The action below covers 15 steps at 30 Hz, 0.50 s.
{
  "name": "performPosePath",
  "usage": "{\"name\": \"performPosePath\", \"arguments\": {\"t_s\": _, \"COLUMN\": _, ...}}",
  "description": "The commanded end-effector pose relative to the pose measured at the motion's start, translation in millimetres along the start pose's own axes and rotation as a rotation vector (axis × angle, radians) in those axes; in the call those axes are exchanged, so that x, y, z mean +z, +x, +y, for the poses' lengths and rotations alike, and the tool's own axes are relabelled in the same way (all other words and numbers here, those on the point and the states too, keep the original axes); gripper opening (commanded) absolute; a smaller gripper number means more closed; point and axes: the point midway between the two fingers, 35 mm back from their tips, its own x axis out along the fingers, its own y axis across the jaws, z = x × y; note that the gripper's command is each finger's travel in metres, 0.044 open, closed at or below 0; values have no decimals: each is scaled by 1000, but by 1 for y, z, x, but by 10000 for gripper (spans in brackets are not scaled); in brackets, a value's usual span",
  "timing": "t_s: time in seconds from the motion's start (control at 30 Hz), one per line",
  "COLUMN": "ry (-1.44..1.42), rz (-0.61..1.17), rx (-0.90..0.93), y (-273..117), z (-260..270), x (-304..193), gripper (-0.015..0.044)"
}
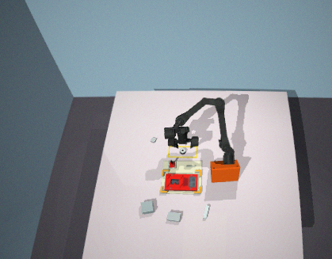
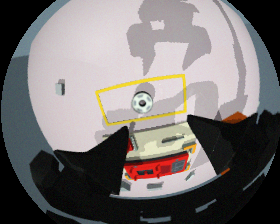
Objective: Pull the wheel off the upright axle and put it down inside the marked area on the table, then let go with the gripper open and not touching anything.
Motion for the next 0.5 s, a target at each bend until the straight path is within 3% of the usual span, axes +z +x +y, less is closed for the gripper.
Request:
{"name": "performPosePath", "arguments": {"t_s": 0.0, "ry": -6, "rz": 9, "rx": 8, "y": -27, "z": -38, "x": -20, "gripper": 440}}
{"name": "performPosePath", "arguments": {"t_s": 0.1, "ry": -4, "rz": -2, "rx": 6, "y": -39, "z": -63, "x": -26, "gripper": 440}}
{"name": "performPosePath", "arguments": {"t_s": 0.47, "ry": -4, "rz": -4, "rx": 6, "y": -40, "z": -64, "x": -26, "gripper": 440}}
